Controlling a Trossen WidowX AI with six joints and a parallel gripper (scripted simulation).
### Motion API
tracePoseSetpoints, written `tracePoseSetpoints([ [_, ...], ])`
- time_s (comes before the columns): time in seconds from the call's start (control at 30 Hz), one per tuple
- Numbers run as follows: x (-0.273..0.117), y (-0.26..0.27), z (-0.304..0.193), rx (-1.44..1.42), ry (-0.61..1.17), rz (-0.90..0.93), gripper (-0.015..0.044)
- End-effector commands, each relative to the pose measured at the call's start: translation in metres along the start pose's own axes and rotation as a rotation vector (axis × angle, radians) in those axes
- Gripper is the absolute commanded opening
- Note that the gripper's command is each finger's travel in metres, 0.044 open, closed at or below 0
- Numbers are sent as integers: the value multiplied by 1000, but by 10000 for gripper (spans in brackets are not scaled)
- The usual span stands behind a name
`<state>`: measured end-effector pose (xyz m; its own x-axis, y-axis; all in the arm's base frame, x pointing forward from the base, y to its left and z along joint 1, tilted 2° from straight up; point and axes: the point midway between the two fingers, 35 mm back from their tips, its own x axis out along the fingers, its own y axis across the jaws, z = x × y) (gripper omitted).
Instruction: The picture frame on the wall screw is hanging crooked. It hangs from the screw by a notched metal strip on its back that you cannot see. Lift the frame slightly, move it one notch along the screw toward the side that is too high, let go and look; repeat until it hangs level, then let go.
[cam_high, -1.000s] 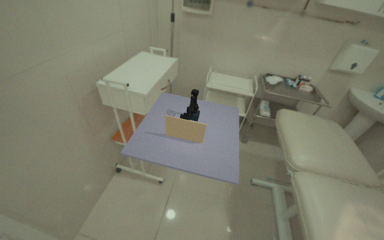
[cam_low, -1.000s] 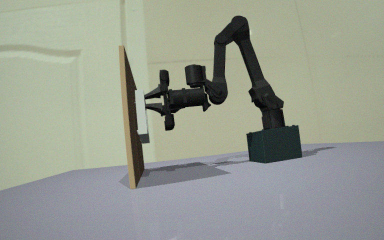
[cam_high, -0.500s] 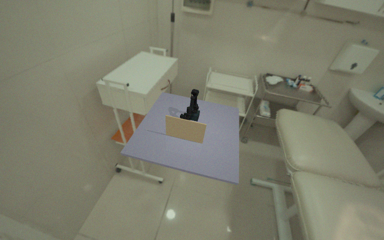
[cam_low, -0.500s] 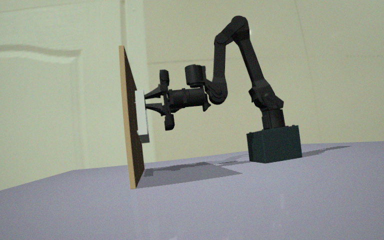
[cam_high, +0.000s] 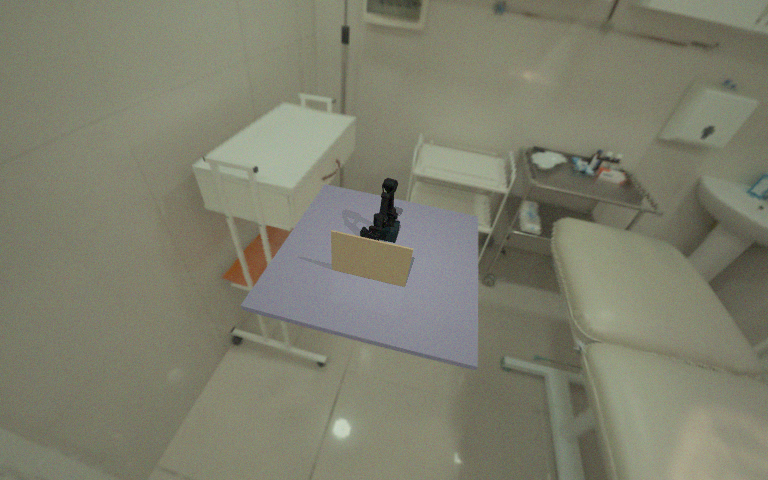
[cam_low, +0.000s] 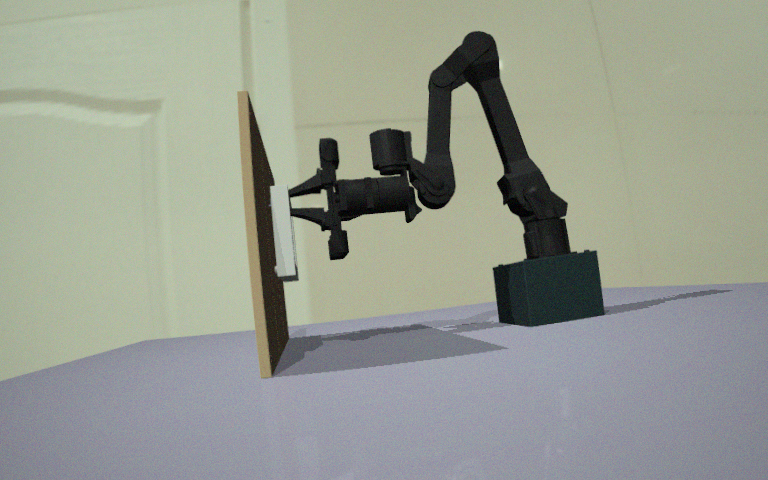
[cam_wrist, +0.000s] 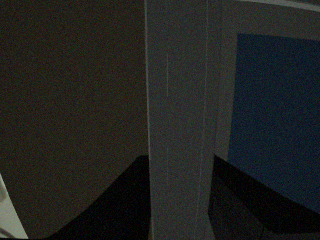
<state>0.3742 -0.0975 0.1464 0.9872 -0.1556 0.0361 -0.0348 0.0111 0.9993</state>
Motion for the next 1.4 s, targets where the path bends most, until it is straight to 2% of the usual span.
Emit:
tracePoseSetpoints([
  [0.0, 0, 0, 0, -30, -1, -2, 0],
  [0.1, 0, 0, 0, -37, -1, -2, 0],
  [0.43, 0, 0, 0, -20, 0, 0, 260],
  [0.57, -2, 0, 0, -16, 0, 0, 260],
  [0.77, -58, -5, 0, 111, -3, -1, 260],
  [0.97, -56, -1, 5, 92, -7, -12, 260],
  [1.37, -103, 39, 23, 90, 5, -21, 260],
])
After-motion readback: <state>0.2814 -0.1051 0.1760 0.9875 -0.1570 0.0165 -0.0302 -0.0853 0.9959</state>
